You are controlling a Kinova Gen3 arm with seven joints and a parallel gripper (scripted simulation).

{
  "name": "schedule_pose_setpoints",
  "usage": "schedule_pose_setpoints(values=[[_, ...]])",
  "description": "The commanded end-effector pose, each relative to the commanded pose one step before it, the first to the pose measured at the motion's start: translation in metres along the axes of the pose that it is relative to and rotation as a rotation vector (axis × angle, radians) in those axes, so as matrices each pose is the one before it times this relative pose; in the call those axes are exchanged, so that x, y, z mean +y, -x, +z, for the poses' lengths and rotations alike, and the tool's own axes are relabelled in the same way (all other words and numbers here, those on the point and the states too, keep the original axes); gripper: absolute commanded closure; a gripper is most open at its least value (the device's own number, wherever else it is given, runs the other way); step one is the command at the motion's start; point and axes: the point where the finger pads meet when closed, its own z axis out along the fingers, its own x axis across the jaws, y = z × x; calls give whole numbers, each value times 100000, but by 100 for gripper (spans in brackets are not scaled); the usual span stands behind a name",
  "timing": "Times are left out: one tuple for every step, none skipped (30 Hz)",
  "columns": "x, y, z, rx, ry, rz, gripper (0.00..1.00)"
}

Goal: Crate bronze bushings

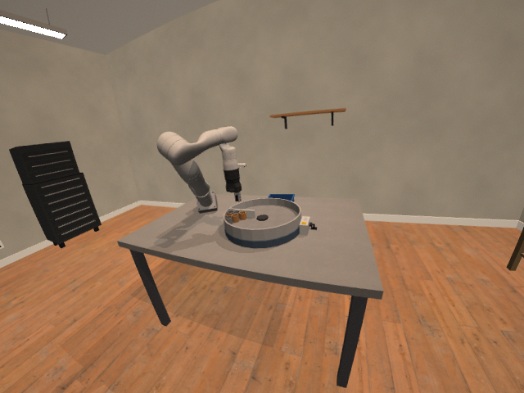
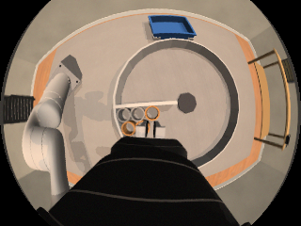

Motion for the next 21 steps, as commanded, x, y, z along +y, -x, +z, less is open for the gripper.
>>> schedule_pose_setpoints(values=[[-26, -8, -27, 52, -43, -26, 66], [0, 0, 0, 0, 0, 0, 66], [0, 0, 0, 0, 0, 0, 66], [0, 0, 0, 0, 0, 0, 66], [-40, -25, 103, 0, -4, 4764, 66], [-41, -23, 103, 0, 0, 4760, 66], [-42, -21, 103, 0, 0, 4760, 66], [-43, -19, 103, 0, 0, 4760, 66], [-44, -17, 103, 0, 0, 4760, 66], [0, 0, 0, 0, 0, 0, 66], [0, 0, 0, 0, 0, 0, 66], [0, 0, 0, 0, 0, 0, 66], [0, 0, 0, 0, 0, 0, 66], [0, 0, 0, 0, 0, 0, 66], [0, 0, 0, 0, 0, 0, 66], [0, 0, 0, 0, 0, 0, 66], [0, 0, 0, 0, 0, 0, 66], [0, 0, 0, 0, 0, 0, 66], [0, 0, 0, 0, 0, 0, 66], [0, 0, 0, 0, 0, 0, 66], [0, 0, 0, 0, 0, 0, 66]])
